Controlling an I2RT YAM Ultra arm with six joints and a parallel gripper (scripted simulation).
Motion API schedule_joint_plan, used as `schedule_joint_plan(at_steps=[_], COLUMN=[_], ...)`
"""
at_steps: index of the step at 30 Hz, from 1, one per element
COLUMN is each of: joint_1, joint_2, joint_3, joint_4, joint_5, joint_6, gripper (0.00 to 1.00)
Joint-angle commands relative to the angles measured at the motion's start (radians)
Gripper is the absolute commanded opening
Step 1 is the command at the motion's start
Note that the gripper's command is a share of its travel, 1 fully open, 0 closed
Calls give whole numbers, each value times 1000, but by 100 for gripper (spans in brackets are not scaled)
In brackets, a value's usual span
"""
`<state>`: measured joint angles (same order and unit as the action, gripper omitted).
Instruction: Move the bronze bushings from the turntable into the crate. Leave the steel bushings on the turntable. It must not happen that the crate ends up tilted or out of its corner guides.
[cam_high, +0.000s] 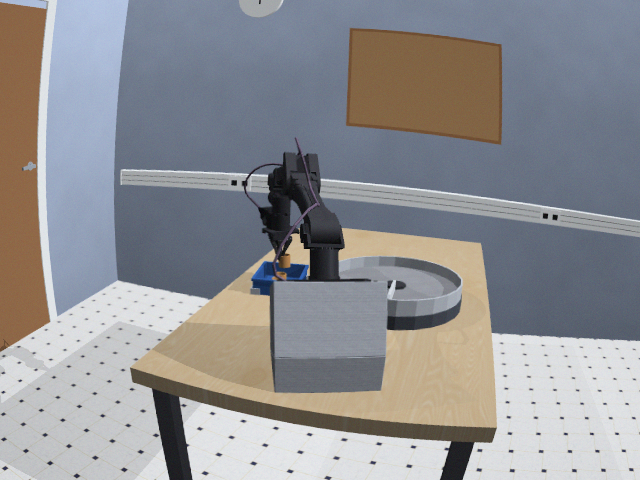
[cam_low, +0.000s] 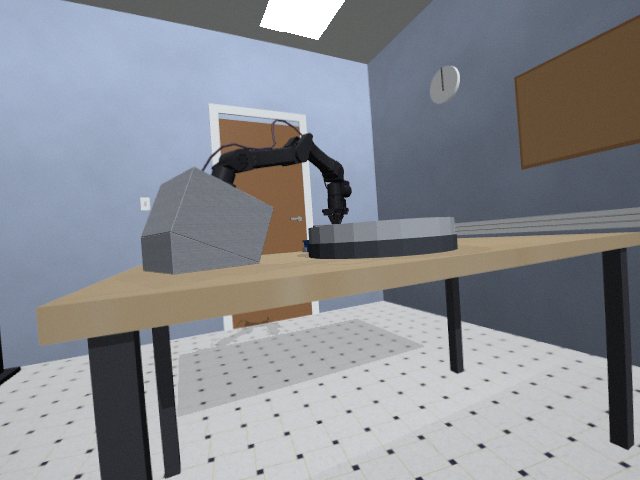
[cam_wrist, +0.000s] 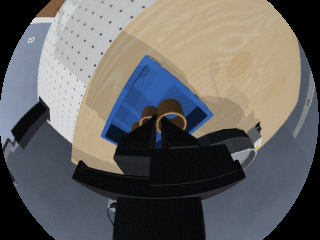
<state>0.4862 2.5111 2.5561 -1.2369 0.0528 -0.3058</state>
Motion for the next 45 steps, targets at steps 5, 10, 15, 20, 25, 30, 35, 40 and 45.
schedule_joint_plan(at_steps=[5, 10, 15, 20, 25, 30, 35, 40, 45], joint_1=[15, 15, 15, 15, 15, 15, 15, 14, 14], joint_2=[5, 5, 6, 7, 11, 18, 24, 40, 51], joint_3=[32, 32, 31, 30, 22, -33, -33, -50, -54], joint_4=[-16, -16, -15, -13, 24, 42, 60, 81, 98], joint_5=[0, 0, 0, -1, -1, -1, -1, -1, -2], joint_6=[6, 6, 6, 6, 6, 5, 4, 4, 3], gripper=[0, 0, 0, 0, 0, 0, 0, 0, 0])
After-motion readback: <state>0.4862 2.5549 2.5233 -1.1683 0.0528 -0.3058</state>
